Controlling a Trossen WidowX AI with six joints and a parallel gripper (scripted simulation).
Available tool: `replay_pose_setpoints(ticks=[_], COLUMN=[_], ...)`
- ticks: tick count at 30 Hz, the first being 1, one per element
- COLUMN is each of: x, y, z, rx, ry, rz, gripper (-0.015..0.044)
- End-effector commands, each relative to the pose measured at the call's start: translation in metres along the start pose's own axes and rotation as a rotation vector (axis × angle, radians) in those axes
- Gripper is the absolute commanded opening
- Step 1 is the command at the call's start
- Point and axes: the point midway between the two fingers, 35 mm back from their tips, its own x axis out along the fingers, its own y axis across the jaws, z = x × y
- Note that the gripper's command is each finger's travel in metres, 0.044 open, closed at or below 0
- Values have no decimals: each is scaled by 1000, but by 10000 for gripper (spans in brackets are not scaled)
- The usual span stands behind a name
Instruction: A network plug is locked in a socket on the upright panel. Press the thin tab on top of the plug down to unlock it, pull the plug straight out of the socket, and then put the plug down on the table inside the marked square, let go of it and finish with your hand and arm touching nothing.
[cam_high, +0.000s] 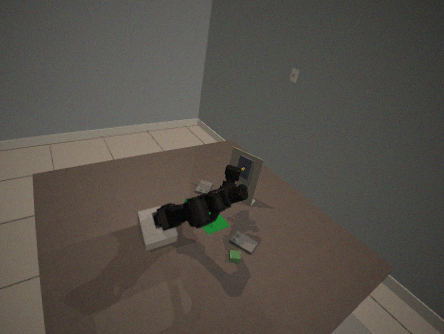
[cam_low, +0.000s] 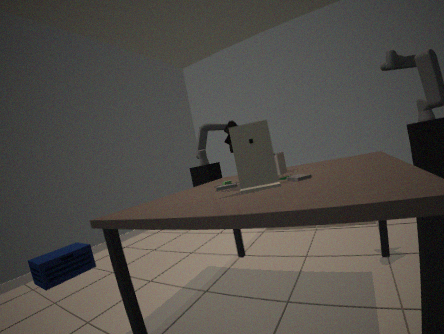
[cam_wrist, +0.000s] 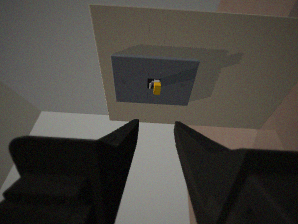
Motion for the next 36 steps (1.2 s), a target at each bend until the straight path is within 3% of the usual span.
replay_pose_setpoints(ticks=[1,36], x=[13,61], y=[1,2], z=[3,17], rx=[1,0], ry=[-4,-6], rz=[2,5], gripper=[156,156])
